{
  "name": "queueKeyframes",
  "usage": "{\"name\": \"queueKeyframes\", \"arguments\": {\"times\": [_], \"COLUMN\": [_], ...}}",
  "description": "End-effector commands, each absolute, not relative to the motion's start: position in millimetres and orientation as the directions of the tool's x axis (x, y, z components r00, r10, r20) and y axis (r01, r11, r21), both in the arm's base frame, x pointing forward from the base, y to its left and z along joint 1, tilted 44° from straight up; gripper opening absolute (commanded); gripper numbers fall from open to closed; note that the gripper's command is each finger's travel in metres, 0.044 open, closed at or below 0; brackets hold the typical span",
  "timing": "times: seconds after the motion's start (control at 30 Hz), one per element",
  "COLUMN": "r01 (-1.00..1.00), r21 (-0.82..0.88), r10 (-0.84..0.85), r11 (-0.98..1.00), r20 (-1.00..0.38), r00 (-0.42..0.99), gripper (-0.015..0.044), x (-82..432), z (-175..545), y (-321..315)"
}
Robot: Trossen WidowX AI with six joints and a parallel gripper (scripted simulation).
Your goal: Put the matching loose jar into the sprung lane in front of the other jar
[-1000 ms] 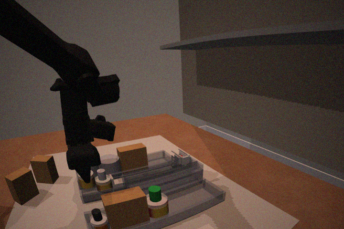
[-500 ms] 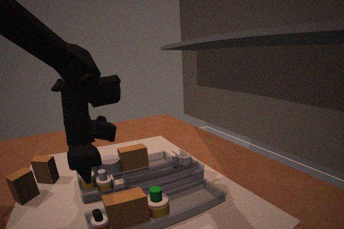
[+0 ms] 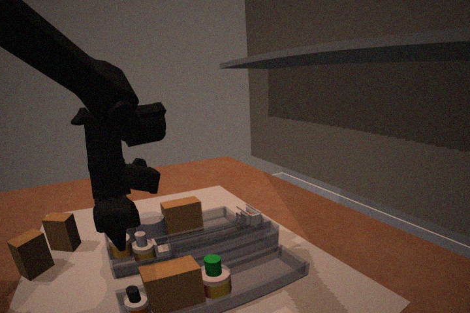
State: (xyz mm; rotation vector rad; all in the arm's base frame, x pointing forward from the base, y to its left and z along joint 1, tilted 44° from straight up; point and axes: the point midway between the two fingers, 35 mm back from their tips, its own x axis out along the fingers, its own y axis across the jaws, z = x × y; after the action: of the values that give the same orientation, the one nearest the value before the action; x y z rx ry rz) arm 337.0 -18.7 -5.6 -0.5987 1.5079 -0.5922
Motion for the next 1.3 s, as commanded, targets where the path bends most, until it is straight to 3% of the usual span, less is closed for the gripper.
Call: {"name": "queueKeyframes", "arguments": {"times": [0.0,1.27], "r01": [0.0,0.0], "r21": [-0.692,-0.692], "r10": [-0.692,-0.692], "r11": [0.722,0.722], "r20": [-0.722,-0.722], "r00": [0.004,0.004], "gripper": [0.0,0.0], "x": [344.7,344.1], "z": [-2.5,-12.7], "y": [-18.4,-28.2]}}
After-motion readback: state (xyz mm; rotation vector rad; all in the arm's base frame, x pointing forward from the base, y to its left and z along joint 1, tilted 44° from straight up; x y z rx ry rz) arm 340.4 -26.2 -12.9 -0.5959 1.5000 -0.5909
